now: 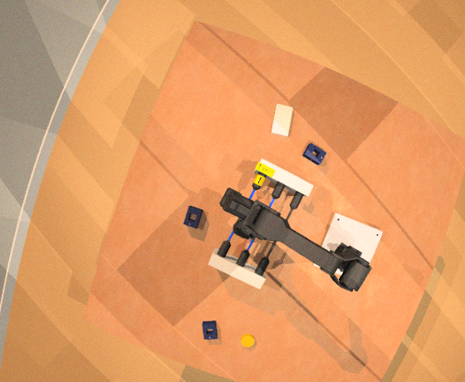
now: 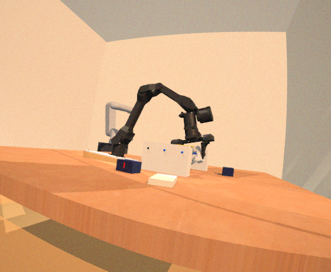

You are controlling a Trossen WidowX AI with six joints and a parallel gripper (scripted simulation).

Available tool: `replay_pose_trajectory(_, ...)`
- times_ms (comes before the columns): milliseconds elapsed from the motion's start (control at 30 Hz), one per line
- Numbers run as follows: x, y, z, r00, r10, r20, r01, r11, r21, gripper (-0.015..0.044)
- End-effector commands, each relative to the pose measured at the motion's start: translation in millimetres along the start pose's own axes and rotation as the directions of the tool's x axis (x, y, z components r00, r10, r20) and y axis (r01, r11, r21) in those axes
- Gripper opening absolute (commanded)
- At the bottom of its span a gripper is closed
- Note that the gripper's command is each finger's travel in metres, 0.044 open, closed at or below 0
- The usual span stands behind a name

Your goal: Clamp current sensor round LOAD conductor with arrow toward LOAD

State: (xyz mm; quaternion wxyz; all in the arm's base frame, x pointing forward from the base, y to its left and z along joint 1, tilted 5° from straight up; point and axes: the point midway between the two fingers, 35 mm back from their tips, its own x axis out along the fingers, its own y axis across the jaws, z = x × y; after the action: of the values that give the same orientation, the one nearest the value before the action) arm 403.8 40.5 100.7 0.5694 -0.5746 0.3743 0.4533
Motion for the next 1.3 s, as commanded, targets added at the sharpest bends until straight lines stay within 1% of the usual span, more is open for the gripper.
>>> replay_pose_trajectory(0, -4.2, -2.7, 7.0, 1.0, -0.015, 0.017, 0.016, 1.0, -0.009, 0.0)
replay_pose_trajectory(1267, 0.0, 0.0, 0.0, 1.0, 0.0, 0.0, 0.0, 1.0, 0.0, 0.0)
